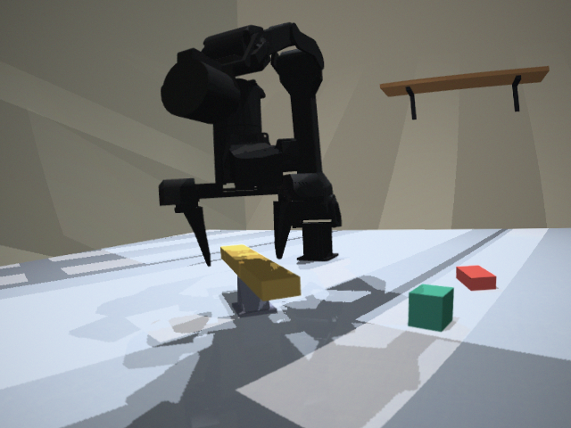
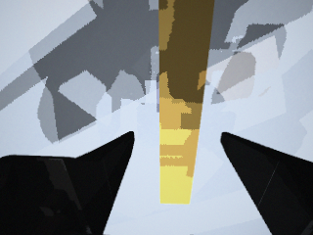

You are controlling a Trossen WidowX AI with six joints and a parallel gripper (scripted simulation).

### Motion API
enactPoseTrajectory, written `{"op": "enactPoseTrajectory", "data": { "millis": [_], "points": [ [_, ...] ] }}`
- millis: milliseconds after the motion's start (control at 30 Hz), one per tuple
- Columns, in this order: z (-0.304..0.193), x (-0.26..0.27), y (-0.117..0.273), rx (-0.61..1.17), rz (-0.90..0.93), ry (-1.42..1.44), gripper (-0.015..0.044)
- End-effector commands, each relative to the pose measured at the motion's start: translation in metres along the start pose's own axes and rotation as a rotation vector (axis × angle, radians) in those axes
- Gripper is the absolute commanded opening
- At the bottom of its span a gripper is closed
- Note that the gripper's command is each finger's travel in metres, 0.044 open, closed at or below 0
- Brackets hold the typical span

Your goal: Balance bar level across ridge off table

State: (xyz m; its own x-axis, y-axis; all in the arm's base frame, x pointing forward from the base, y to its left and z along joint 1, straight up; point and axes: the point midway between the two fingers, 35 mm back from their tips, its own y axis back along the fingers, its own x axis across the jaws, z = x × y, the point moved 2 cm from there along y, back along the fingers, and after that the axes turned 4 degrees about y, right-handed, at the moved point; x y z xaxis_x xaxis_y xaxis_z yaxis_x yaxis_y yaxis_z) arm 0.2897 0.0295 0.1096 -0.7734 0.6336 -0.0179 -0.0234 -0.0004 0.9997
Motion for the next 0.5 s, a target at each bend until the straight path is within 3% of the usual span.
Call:
{"op": "enactPoseTrajectory", "data": {
  "millis": [0, 100, 300, 467],
  "points": [
    [0.0, 0.0, 0.0, 0.0, 0.0, 0.0, 0.044],
    [0.002, -0.002, 0.018, 0.0, 0.0, 0.0, 0.044],
    [0.001, -0.001, 0.092, 0.0, 0.0, 0.0, 0.044],
    [0.0, 0.0, 0.1, 0.0, 0.0, 0.0, 0.044]
  ]
}}
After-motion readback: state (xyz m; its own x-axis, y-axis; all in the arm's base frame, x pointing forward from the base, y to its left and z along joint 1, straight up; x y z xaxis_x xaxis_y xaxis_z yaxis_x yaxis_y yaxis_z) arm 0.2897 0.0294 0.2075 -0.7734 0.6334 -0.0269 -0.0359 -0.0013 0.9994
